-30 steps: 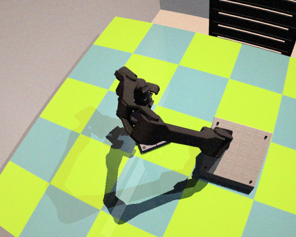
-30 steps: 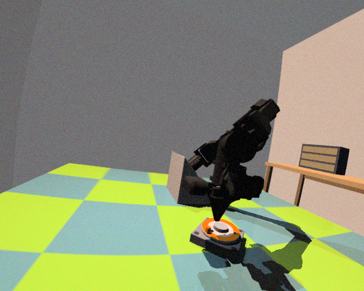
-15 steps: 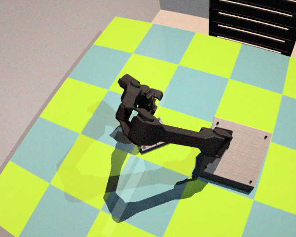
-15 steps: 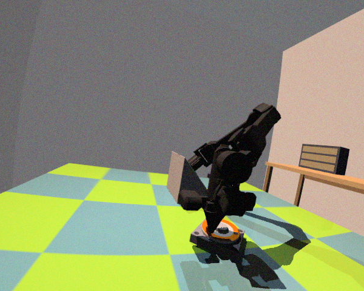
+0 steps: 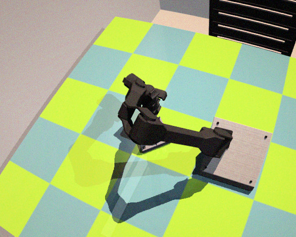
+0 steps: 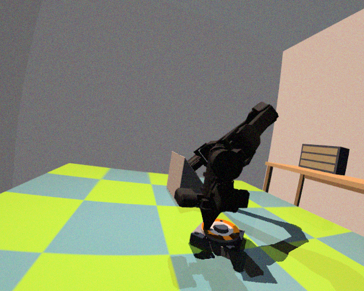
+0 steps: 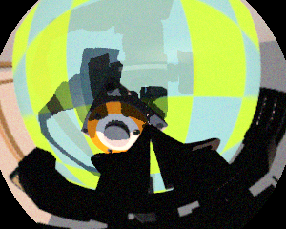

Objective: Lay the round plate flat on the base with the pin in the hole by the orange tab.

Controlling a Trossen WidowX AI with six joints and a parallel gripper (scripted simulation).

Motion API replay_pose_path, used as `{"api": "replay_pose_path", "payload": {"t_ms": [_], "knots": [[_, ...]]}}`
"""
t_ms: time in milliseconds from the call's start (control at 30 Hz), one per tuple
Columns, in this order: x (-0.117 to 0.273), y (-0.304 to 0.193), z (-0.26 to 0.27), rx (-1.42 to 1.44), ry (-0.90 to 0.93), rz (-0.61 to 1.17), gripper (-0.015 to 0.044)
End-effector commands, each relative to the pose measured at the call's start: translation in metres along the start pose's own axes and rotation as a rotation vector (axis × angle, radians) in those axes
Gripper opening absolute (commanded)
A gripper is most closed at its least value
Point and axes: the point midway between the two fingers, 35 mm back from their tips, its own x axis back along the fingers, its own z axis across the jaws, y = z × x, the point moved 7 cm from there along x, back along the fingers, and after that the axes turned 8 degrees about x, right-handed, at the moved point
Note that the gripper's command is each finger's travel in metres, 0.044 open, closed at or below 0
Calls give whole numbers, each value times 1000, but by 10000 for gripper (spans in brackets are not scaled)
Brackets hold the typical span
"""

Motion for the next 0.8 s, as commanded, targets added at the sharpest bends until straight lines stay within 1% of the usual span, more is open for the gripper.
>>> {"api": "replay_pose_path", "payload": {"t_ms": [0, 767], "knots": [[-2, -7, 0, -3, 1, 10, 0], [-1, -27, 4, -4, 1, 11, 0]]}}
